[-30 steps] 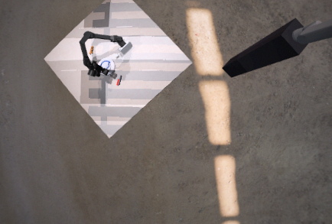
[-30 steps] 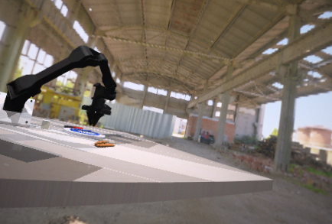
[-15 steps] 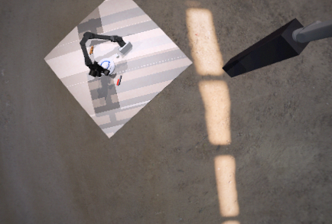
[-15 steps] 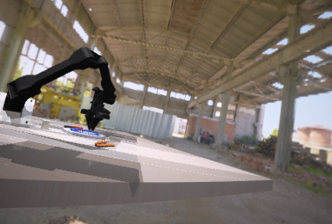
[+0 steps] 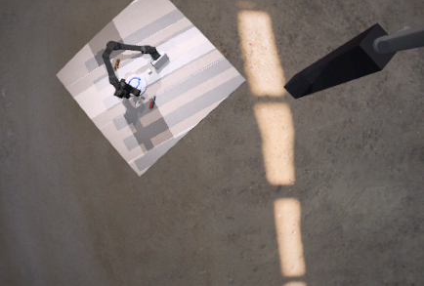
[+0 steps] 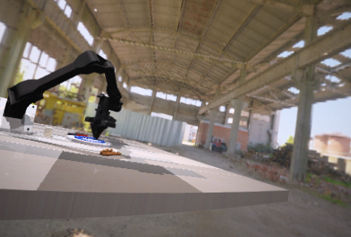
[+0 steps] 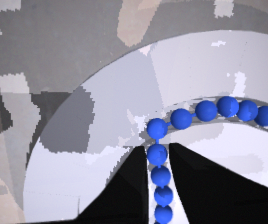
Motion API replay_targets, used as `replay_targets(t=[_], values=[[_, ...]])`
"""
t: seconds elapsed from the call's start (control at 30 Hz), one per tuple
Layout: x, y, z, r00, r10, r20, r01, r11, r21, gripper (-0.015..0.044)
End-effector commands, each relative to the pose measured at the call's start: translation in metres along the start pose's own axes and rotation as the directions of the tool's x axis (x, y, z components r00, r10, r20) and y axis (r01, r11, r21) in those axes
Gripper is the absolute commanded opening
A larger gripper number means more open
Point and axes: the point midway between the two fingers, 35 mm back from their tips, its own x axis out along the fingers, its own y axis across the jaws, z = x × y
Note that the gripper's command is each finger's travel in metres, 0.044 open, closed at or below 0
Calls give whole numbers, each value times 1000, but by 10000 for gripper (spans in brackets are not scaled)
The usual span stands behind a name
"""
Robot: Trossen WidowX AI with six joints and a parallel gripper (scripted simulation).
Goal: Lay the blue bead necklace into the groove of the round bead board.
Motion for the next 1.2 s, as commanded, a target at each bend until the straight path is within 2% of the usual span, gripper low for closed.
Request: replay_targets(t=[0.0, 1.17], values=[[0, 0, 0, 1000, 0, 0, 0, 1000, 0, 0], [-6, 6, 4, 1000, -4, 3, 4, 1000, -6, 0]])
